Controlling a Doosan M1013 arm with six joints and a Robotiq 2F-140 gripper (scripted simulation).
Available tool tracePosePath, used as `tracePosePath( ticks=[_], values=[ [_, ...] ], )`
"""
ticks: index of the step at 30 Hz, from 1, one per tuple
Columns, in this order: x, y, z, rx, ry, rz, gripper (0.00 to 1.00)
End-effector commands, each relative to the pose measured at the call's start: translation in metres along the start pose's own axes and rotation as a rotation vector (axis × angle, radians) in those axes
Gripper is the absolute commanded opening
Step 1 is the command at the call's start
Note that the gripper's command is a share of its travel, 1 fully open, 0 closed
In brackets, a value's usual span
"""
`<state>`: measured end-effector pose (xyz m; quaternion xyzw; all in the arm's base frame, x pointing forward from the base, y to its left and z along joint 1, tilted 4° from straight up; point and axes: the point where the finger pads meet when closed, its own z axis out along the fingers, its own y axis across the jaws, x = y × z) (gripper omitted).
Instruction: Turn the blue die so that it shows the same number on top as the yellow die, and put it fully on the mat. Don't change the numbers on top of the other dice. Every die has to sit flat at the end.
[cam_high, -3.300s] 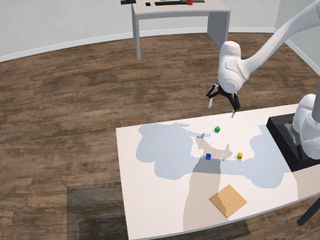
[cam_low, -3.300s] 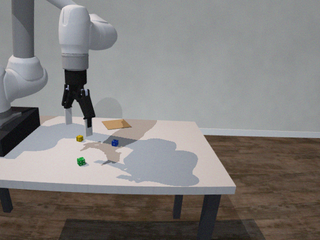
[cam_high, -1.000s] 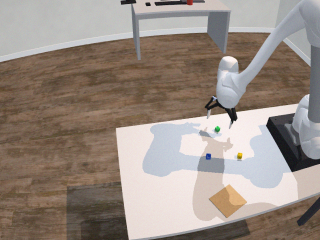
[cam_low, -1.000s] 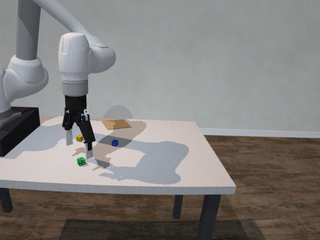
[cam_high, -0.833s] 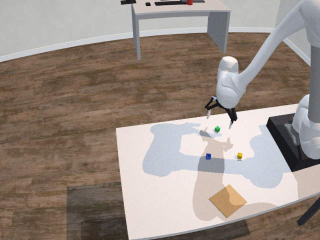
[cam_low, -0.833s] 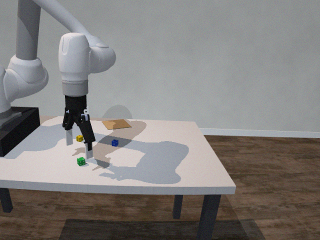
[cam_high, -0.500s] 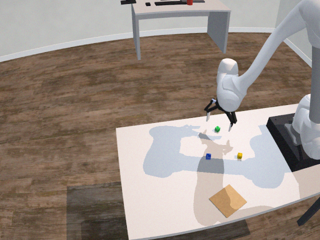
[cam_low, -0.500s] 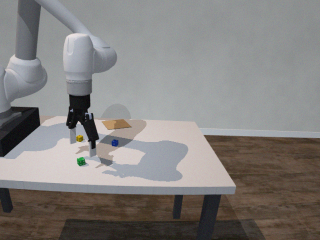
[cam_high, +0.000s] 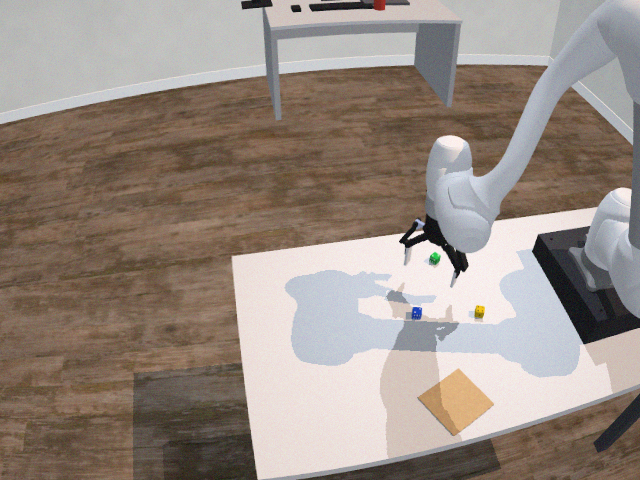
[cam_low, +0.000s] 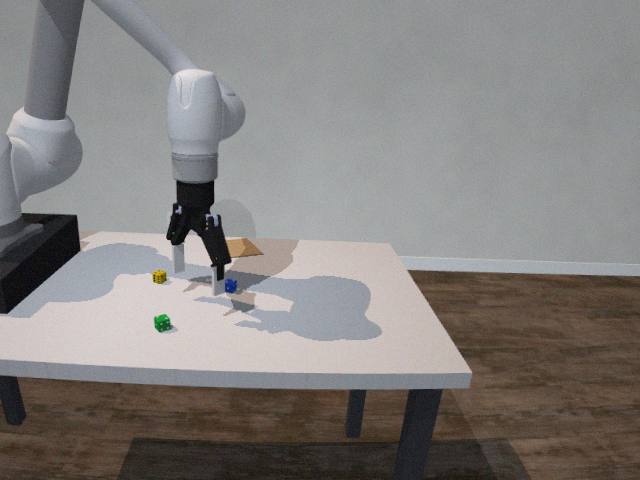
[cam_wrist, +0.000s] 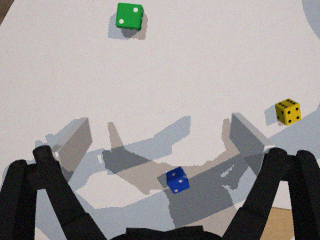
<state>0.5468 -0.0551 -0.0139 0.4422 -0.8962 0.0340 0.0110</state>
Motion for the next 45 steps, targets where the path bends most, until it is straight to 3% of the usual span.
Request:
tracePosePath(
  ticks=[1, 8, 15, 45],
  values=[
    [-0.040, 0.008, 0.001, 0.001, 0.007, -0.001, 1.00],
    [-0.083, 0.019, 0.001, 0.001, 0.007, -0.001, 1.00],
    [-0.096, 0.022, 0.001, 0.001, 0.007, -0.001, 1.00],
    [-0.097, 0.022, 0.001, 0.001, 0.007, -0.001, 1.00]
  ],
)
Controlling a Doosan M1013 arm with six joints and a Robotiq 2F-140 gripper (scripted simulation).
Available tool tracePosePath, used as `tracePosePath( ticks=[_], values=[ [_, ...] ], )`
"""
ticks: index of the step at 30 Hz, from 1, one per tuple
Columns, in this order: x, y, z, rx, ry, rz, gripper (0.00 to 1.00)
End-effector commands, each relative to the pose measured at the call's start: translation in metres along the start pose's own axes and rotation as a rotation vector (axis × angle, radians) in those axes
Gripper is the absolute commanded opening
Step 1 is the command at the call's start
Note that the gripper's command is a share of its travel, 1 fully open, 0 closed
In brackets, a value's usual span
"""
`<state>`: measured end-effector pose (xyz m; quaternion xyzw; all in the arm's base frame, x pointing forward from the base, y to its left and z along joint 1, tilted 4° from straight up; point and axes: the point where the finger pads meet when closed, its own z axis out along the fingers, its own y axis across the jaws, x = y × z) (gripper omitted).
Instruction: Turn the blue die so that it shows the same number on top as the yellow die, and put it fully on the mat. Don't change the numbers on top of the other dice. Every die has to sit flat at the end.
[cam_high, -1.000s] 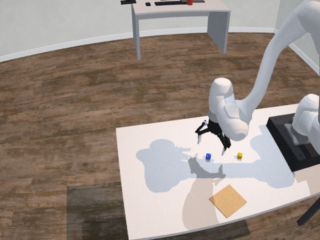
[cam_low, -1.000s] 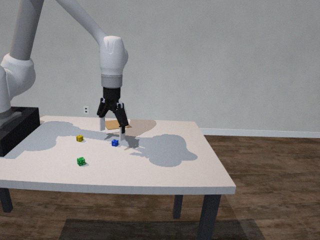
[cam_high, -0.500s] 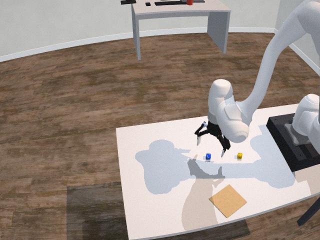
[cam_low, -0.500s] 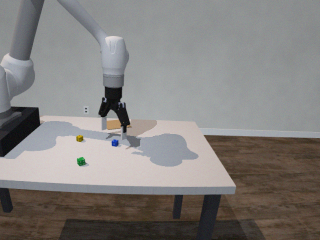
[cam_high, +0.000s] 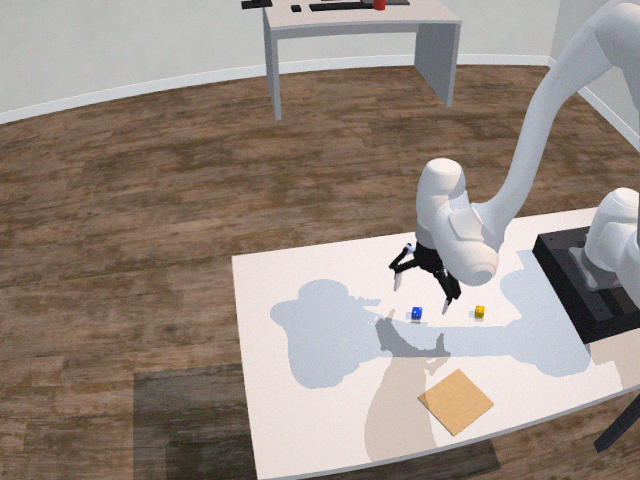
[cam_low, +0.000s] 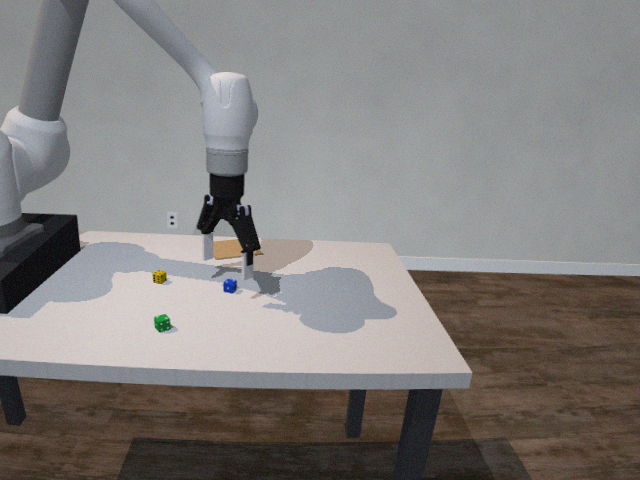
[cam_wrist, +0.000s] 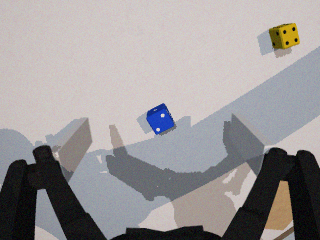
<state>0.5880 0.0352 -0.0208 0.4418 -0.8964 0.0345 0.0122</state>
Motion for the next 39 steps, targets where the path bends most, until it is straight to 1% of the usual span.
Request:
tracePosePath(
  ticks=[1, 17, 21, 26, 32, 34, 39],
  values=[
    [0.000, 0.000, 0.000, 0.001, 0.004, -0.002, 1.00],
    [0.000, 0.000, 0.000, 0.001, 0.004, -0.002, 1.00],
    [0.004, 0.007, 0.000, 0.001, 0.004, -0.002, 1.00],
    [0.019, 0.029, 0.000, 0.001, 0.004, -0.002, 1.00],
    [0.048, 0.071, 0.000, 0.001, 0.004, -0.002, 1.00],
    [0.048, 0.071, 0.000, 0.001, 0.004, -0.002, 1.00],
    [0.073, 0.109, 0.000, 0.001, 0.004, -0.002, 1.00]
  ],
)
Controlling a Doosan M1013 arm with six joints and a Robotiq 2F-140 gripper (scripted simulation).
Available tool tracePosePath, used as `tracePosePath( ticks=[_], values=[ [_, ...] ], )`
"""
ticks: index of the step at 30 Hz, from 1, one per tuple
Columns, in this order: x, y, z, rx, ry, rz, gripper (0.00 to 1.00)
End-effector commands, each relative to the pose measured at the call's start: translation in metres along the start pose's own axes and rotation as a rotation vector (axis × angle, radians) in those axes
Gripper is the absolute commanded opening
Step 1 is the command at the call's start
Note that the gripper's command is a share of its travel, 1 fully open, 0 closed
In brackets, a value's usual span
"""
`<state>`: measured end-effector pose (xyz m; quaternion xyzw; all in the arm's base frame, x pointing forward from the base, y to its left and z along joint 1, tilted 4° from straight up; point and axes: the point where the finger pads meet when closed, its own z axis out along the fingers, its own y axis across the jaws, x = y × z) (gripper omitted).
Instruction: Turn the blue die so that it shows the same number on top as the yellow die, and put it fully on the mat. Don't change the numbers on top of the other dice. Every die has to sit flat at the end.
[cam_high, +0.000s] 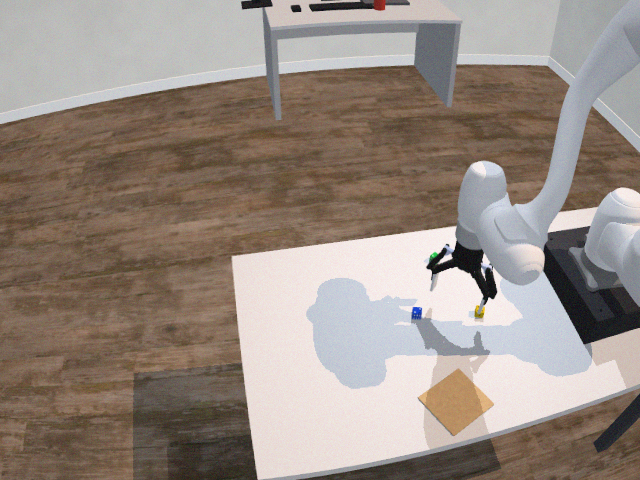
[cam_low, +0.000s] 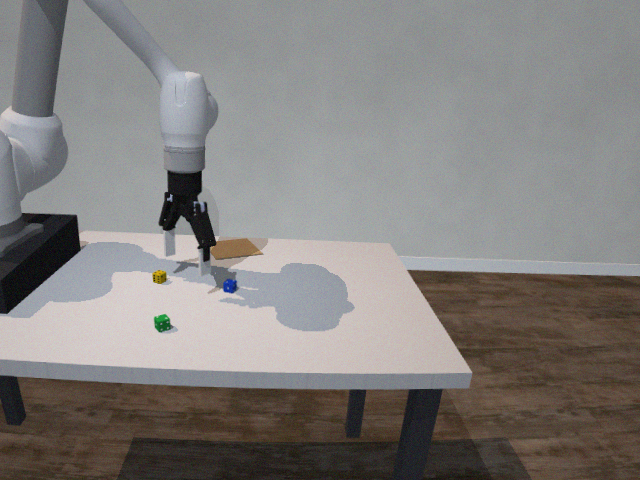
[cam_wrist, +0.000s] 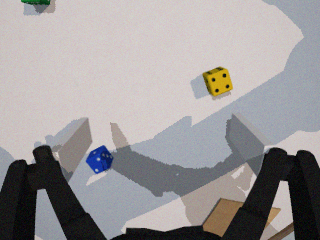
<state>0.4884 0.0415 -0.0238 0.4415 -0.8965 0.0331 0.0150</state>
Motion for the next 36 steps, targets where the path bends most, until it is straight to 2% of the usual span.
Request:
tracePosePath(
  ticks=[1, 6, 10, 36],
  values=[
    [0.021, 0.033, -0.002, 0.006, 0.000, -0.003, 1.00],
    [0.038, 0.057, -0.001, 0.006, 0.000, -0.003, 1.00],
    [0.044, 0.066, -0.001, 0.006, 0.000, -0.003, 1.00],
    [0.045, 0.067, -0.001, 0.006, 0.000, -0.003, 1.00]
  ],
)
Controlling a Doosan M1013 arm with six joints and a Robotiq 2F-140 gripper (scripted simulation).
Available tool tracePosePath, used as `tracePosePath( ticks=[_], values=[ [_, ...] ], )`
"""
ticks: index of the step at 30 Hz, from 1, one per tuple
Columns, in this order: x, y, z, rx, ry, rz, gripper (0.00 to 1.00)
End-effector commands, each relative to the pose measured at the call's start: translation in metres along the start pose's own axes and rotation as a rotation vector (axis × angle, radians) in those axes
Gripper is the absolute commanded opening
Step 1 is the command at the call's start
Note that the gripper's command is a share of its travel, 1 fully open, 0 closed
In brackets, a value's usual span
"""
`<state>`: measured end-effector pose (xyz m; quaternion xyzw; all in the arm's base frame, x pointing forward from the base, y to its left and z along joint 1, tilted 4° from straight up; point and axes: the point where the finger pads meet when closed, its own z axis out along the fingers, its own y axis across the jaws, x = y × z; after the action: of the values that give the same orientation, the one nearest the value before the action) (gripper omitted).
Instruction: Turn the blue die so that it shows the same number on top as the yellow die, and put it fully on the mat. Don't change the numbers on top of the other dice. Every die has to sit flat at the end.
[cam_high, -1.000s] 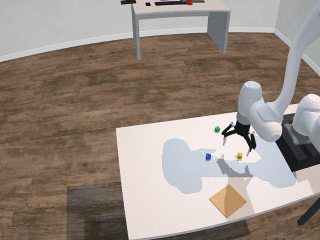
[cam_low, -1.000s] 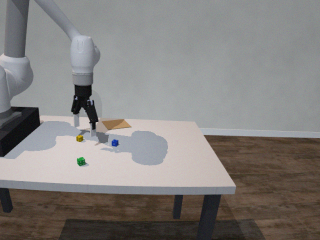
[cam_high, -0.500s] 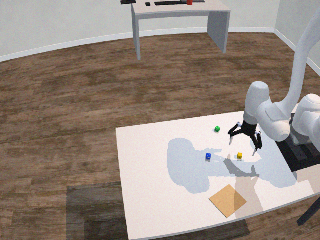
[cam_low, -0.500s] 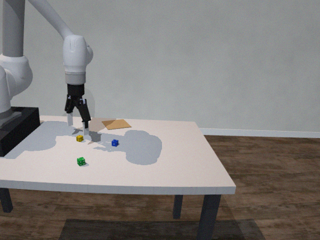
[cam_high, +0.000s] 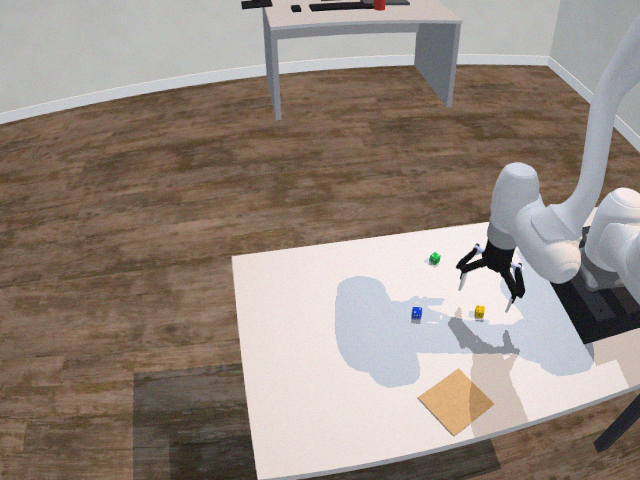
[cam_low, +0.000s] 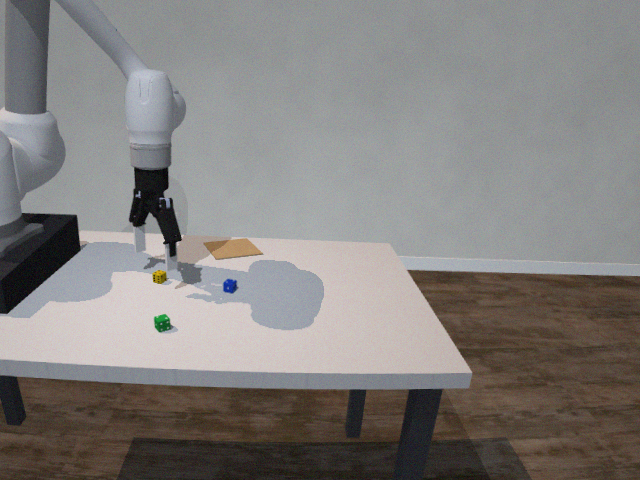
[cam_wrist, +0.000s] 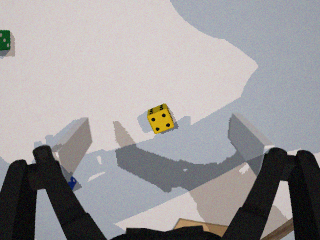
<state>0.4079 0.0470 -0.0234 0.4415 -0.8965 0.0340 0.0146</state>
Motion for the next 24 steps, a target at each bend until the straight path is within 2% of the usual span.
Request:
tracePosePath(
  ticks=[1, 19, 24],
  values=[
    [0.000, 0.000, 0.000, 0.004, 0.000, -0.003, 1.00],
    [0.000, 0.000, -0.001, 0.004, 0.000, -0.003, 1.00],
    [0.000, 0.000, -0.013, 0.004, 0.000, -0.003, 1.00]
  ],
)
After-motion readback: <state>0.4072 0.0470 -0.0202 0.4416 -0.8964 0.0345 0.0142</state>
